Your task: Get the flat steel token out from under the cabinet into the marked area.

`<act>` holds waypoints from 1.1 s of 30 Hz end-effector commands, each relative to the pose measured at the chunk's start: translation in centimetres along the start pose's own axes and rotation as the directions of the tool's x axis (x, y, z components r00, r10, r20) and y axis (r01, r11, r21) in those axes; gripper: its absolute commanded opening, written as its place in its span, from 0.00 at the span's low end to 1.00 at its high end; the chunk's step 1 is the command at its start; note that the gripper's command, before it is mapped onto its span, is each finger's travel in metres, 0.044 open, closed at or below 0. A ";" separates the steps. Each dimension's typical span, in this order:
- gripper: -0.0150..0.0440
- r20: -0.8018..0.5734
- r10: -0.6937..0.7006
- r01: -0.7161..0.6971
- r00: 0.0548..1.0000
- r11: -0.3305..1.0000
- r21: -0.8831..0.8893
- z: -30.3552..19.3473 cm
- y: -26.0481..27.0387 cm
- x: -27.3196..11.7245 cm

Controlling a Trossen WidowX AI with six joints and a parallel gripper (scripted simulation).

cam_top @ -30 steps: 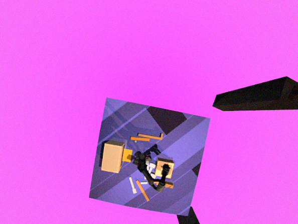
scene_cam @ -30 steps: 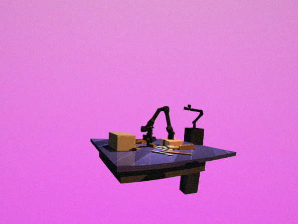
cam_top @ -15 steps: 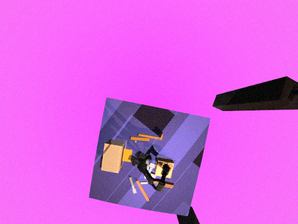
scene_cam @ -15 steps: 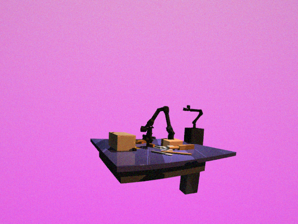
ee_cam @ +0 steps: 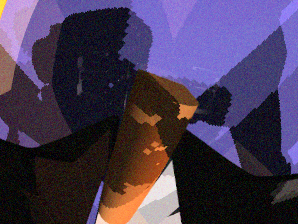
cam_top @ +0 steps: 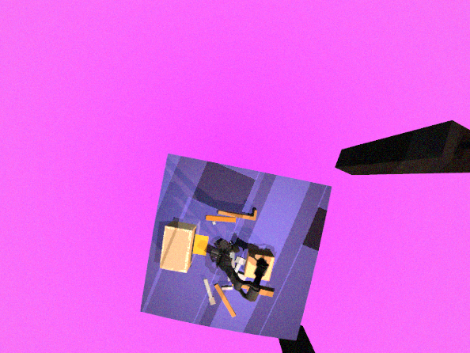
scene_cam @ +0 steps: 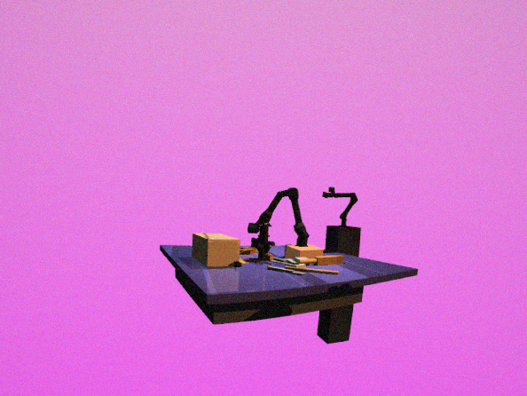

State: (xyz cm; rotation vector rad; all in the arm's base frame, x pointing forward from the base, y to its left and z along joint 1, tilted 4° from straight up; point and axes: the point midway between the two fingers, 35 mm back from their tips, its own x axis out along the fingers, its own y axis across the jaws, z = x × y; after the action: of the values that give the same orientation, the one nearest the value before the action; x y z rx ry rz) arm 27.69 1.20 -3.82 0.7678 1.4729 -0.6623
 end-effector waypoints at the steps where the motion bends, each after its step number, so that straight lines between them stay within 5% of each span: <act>1: 0.25 0.011 0.004 -0.004 1.000 1.000 0.000 0.4 0.2 -0.1; 9: 0.57 0.000 0.000 0.000 1.000 1.000 0.003 0.1 0.0 0.0; 13: 0.59 0.000 0.000 0.000 1.000 1.000 0.003 0.1 0.0 0.0; 16: 0.71 0.010 0.003 -0.003 1.000 1.000 0.003 0.1 0.0 0.0; 30: 0.71 0.010 0.003 -0.004 1.000 0.998 0.069 -0.1 0.0 0.2; 33: 0.58 0.006 0.003 -0.003 1.000 1.000 0.030 -0.1 0.0 0.2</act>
State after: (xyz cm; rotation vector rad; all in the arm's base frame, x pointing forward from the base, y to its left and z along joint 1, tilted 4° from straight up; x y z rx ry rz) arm 27.60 1.29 -3.99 0.7949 1.4570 -0.6900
